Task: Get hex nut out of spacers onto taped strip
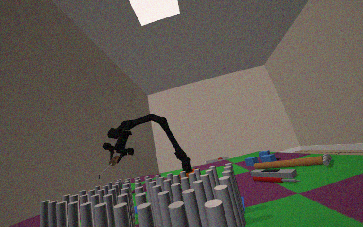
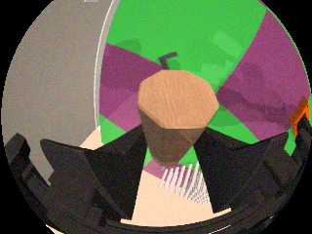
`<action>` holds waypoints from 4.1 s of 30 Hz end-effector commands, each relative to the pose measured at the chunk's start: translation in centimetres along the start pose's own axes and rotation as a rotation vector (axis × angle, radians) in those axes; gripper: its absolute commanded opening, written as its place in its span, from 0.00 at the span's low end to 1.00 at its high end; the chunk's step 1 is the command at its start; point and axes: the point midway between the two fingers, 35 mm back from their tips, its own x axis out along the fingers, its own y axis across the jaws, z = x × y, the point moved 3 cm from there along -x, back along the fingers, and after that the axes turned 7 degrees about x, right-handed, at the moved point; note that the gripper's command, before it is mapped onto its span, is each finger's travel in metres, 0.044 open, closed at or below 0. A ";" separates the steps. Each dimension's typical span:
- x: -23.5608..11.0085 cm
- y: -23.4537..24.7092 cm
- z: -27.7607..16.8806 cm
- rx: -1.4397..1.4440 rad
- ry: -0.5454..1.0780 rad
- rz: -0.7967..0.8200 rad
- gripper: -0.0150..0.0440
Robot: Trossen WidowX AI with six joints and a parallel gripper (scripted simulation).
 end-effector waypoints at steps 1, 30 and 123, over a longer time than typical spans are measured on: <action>-0.6 0.6 1.2 0.117 0.012 0.018 0.25; -3.1 1.9 11.7 0.983 0.088 0.081 0.25; 4.1 0.3 14.8 0.983 0.089 0.082 0.25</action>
